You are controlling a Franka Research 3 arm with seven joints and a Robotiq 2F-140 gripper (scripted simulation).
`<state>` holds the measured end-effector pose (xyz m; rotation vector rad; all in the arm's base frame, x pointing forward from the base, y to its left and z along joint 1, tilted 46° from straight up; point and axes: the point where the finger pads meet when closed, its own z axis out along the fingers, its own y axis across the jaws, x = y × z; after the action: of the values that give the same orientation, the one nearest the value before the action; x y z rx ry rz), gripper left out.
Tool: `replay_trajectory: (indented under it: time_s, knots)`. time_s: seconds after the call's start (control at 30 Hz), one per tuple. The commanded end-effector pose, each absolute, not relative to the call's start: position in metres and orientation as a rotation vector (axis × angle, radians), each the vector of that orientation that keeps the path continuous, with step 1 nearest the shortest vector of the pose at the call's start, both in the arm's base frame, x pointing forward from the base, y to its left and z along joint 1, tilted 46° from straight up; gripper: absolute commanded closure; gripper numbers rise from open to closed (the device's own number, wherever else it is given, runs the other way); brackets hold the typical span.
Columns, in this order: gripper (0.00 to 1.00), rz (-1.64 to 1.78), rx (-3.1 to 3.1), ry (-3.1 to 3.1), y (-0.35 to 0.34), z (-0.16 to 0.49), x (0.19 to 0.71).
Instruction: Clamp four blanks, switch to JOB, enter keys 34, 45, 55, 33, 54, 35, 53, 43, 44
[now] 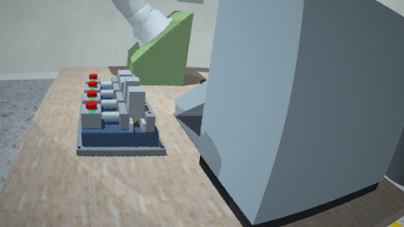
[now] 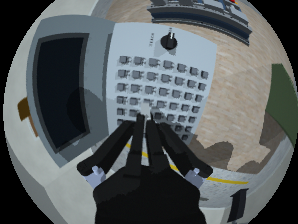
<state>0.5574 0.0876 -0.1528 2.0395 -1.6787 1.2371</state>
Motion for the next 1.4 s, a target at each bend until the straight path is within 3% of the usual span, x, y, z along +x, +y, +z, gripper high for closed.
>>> replay_trajectory:
  time_s: [0.0,1.37]
  knots:
    - [1.00,1.223,1.980,-1.710,0.084,-0.158,0.557]
    - [1.00,1.223,1.980,-1.710,0.070,-0.172,0.567]
